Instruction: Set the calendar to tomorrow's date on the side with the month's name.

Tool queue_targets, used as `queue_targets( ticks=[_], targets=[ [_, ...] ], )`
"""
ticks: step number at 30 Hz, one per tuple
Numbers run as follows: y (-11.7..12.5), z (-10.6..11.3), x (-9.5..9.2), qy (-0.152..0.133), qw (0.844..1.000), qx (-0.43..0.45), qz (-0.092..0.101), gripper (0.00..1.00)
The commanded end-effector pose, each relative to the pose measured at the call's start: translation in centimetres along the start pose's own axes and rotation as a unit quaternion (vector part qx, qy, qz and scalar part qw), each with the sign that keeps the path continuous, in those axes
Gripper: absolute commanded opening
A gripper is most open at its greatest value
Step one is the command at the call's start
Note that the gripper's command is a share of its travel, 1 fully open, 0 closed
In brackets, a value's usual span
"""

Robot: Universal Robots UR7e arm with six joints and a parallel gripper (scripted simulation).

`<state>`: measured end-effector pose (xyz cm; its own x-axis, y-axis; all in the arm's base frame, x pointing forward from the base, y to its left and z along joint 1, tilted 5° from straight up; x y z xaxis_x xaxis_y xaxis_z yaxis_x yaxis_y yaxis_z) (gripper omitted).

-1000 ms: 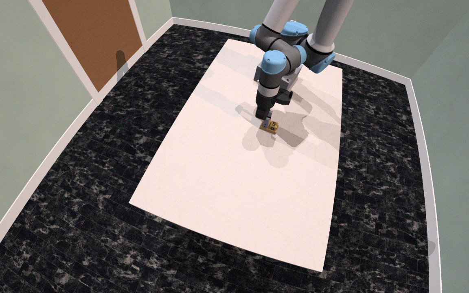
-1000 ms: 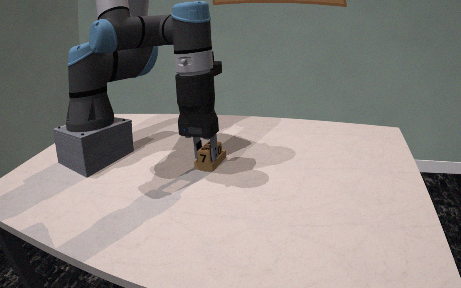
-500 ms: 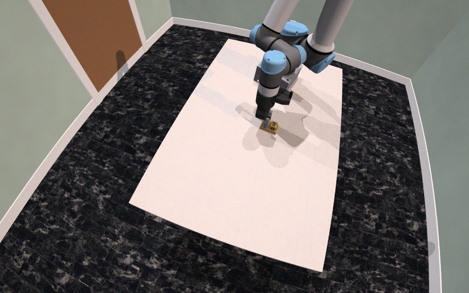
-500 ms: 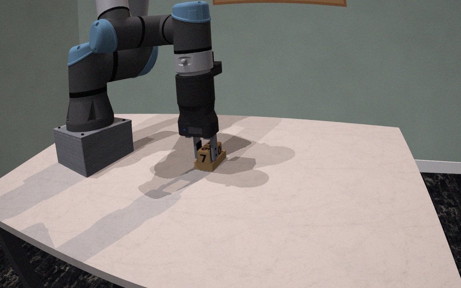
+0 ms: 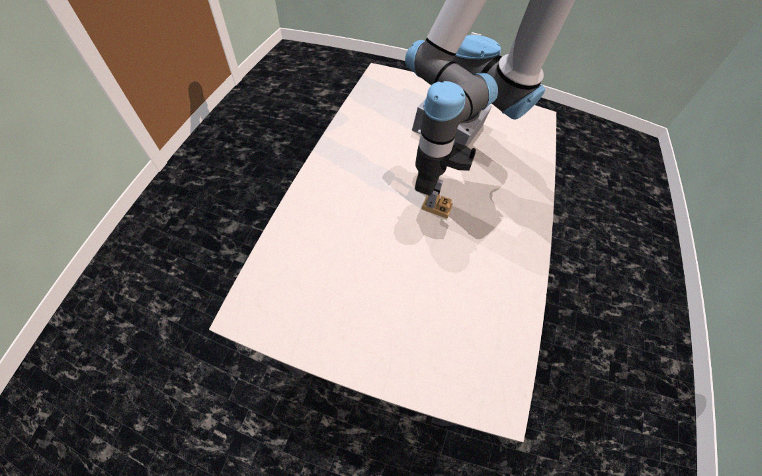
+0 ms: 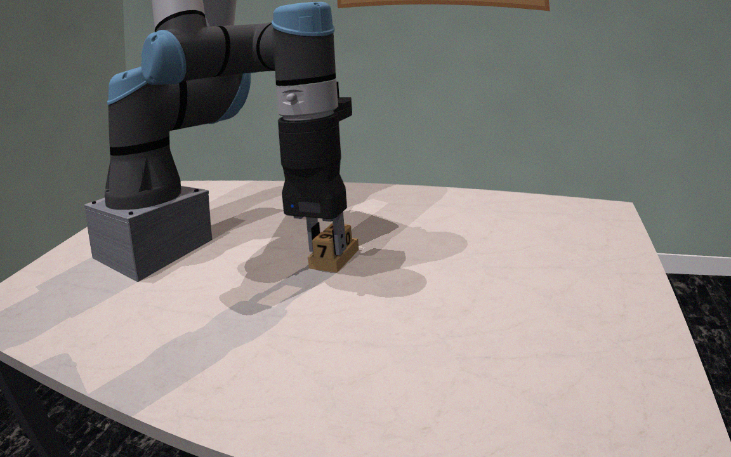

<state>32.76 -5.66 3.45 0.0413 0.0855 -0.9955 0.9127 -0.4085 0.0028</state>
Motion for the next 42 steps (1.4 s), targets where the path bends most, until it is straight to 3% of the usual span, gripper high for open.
queue_targets(
  ticks=[1, 35, 39, 42],
  targets=[
    [0.03, 0.01, -0.02, 0.0, 1.0, 0.0, 0.001, 0.57],
    [0.03, 0.01, -0.02, 0.0, 1.0, 0.0, 0.001, 0.57],
    [0.03, 0.01, -0.02, 0.0, 1.0, 0.0, 0.001, 0.69],
    [0.03, 0.01, -0.02, 0.0, 1.0, 0.0, 0.001, 0.69]
  ],
)
Point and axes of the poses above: the point where the finger pads meet when closed, its own x axis out along the fingers, its own y axis across the jaws, z = x × y, the point moved 8 cm from there along -x, back along the fingers, and after that the axes turned 8 degrees about x, right-handed, at the moved point
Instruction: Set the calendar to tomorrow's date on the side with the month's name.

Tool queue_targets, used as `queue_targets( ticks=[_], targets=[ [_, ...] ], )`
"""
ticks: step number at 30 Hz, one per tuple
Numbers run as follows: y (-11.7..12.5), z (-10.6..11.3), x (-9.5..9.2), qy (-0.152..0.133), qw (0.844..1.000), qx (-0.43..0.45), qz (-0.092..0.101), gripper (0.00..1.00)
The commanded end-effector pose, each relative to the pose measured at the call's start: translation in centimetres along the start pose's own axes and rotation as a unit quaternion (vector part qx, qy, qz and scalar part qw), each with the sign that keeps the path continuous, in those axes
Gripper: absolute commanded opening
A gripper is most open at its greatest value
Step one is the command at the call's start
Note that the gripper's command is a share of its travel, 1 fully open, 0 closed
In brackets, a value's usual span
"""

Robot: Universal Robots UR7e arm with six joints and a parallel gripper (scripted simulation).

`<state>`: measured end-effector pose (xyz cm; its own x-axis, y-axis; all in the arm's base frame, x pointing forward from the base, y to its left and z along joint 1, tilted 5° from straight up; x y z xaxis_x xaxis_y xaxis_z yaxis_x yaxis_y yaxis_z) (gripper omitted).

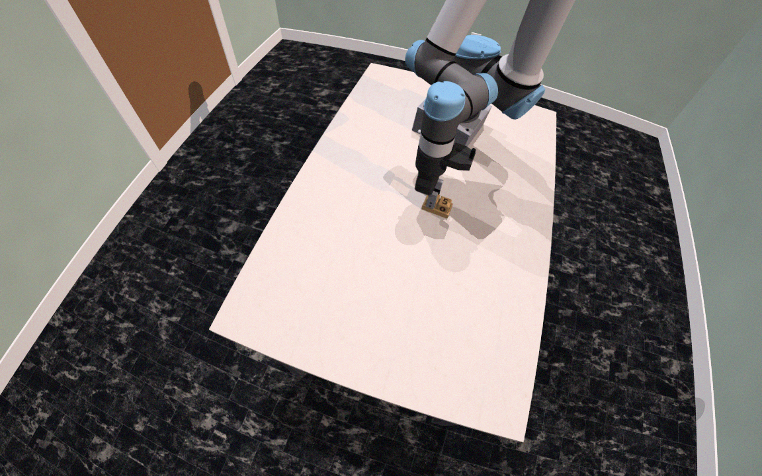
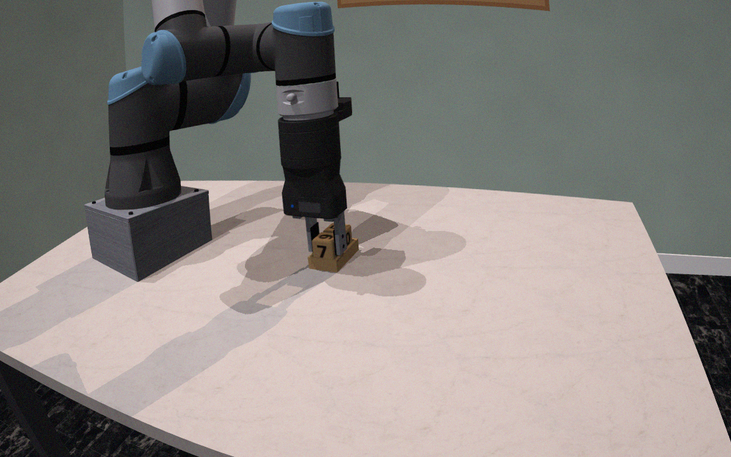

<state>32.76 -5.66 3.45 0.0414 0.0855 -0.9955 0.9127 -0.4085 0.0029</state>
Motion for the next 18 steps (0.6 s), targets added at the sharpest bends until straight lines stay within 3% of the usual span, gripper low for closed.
queue_targets(
  ticks=[1, 2, 4, 8, 18],
  targets=[
    [0.03, 0.01, -0.02, 0.0, 1.0, 0.0, 0.001, 0.69],
    [0.03, 0.01, -0.02, 0.0, 1.0, 0.0, 0.001, 0.75],
    [0.03, 0.01, -0.02, 0.0, 1.0, 0.0, 0.001, 0.75],
    [0.03, 0.01, -0.02, 0.0, 1.0, 0.0, 0.001, 0.87],
    [0.03, 0.01, -0.02, 0.0, 1.0, 0.0, 0.001, 0.87]
  ],
)
Point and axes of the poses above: the point where the finger pads meet when closed, its own x axis out along the fingers, its own y axis across the jaws, z = x × y, the point moved 8 cm from there along -x, back along the fingers, and after that the axes turned 8 degrees about x, right-handed, at the moved point
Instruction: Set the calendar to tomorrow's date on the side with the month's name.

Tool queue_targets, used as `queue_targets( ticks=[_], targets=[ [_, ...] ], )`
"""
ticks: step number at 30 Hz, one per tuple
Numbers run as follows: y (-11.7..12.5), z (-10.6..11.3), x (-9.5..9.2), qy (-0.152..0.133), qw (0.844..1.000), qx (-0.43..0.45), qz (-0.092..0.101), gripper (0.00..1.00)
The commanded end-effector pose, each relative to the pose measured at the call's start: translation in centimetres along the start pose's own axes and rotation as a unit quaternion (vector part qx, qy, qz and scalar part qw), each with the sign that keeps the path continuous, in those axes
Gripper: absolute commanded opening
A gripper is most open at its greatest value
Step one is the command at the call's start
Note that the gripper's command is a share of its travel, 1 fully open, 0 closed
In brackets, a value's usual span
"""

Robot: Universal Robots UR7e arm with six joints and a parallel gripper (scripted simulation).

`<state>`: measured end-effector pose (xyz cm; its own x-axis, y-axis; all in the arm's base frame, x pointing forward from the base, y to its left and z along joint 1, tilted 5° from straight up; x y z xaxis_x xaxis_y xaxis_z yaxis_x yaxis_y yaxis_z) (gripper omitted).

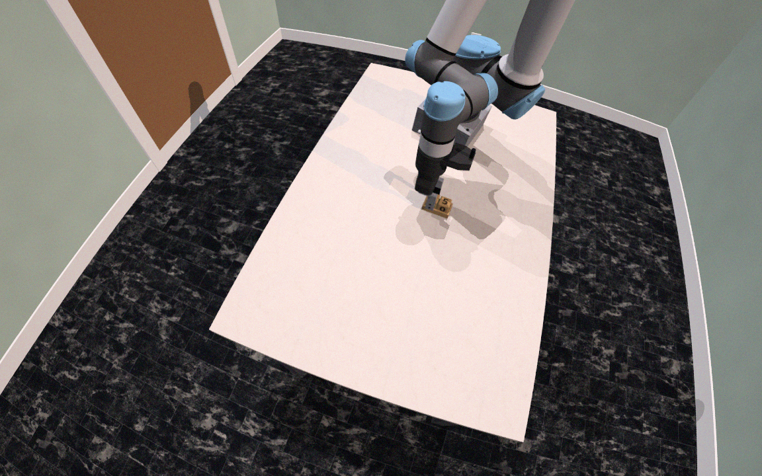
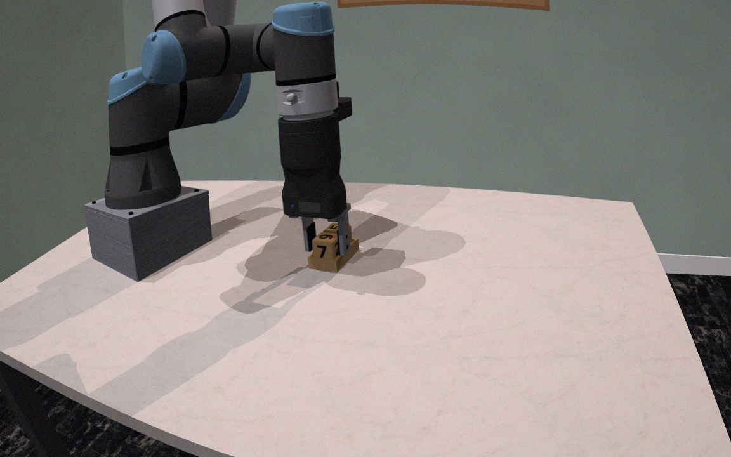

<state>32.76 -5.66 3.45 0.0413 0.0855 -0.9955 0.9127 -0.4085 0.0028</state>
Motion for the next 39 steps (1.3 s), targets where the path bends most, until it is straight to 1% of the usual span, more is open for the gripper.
queue_targets(
  ticks=[1, 7, 13, 15, 20, 30, 32, 36, 39],
  targets=[
    [0.0, 0.0, 0.0, 0.0, 1.0, 0.0, 0.001, 0.87],
    [0.0, 0.0, -0.3, 0.0, 1.0, 0.0, 0.001, 0.87],
    [0.0, 0.0, -1.4, 0.0, 1.0, 0.0, 0.001, 0.87],
    [0.0, 0.0, -1.4, 0.0, 1.0, 0.0, 0.001, 0.87],
    [0.0, 0.0, -3.0, 0.0, 1.0, 0.0, 0.001, 0.87],
    [0.0, 0.0, -7.0, 0.0, 1.0, 0.0, 0.001, 0.87],
    [0.0, 0.0, -7.0, 0.0, 1.0, 0.0, 0.001, 0.87],
    [0.0, 0.0, -8.2, 0.0, 1.0, 0.0, 0.001, 0.87],
    [0.0, 0.0, -8.7, 0.0, 1.0, 0.0, 0.001, 0.87]
  ],
)
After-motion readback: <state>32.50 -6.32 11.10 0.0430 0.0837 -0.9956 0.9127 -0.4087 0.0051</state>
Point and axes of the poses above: the point where the finger pads meet when closed, its own x axis out along the fingers, its own y axis across the jaws, z = x × y, the point moved 8 cm from there along -x, back along the fingers, and after that the axes turned 8 degrees about x, right-handed, at the moved point
